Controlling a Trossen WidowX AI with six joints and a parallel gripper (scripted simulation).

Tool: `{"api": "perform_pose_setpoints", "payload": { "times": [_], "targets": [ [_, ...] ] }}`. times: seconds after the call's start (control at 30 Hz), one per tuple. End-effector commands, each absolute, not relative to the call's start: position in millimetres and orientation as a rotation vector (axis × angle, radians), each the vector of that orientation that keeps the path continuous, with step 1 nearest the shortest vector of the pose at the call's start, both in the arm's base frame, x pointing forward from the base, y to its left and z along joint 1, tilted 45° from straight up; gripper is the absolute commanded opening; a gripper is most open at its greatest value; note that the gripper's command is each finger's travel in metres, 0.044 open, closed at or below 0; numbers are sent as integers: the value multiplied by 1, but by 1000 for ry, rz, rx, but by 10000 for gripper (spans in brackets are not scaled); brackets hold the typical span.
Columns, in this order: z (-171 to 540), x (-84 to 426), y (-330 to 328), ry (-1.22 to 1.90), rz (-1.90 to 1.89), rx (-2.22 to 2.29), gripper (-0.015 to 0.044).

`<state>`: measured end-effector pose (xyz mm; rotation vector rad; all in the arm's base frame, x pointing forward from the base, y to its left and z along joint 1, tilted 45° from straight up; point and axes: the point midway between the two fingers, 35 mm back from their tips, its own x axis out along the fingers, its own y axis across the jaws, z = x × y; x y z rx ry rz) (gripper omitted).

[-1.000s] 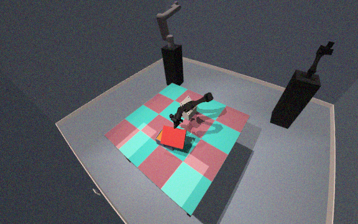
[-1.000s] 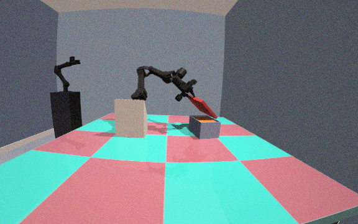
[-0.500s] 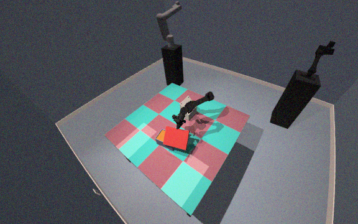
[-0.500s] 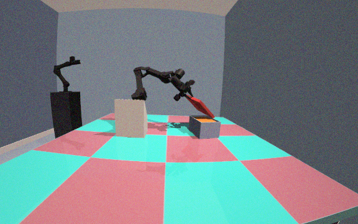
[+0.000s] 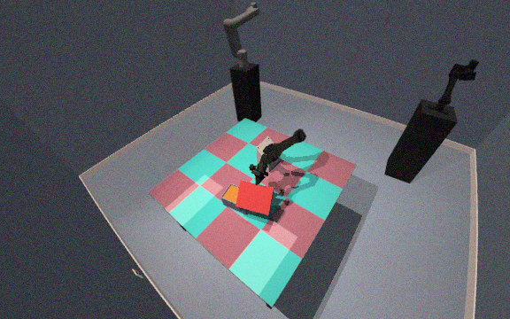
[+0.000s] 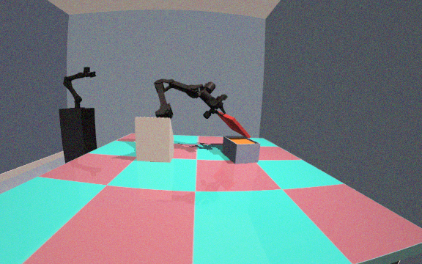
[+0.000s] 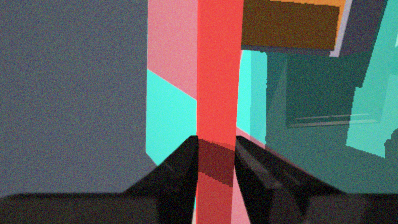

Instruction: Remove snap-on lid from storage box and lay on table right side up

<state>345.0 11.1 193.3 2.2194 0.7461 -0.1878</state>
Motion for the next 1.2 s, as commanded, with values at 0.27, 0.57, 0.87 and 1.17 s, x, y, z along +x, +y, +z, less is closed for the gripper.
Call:
{"api": "perform_pose_setpoints", "payload": {
  "times": [0.27, 0.57, 0.87, 1.17],
  "targets": [
    [218, 341, 28, 731, -170, 2220, 0],
    [230, 337, 41, 731, -169, 2221, 0],
    [242, 334, 54, 731, -168, 2222, 0],
    [255, 330, 67, 731, -167, 2223, 0]
  ]
}}
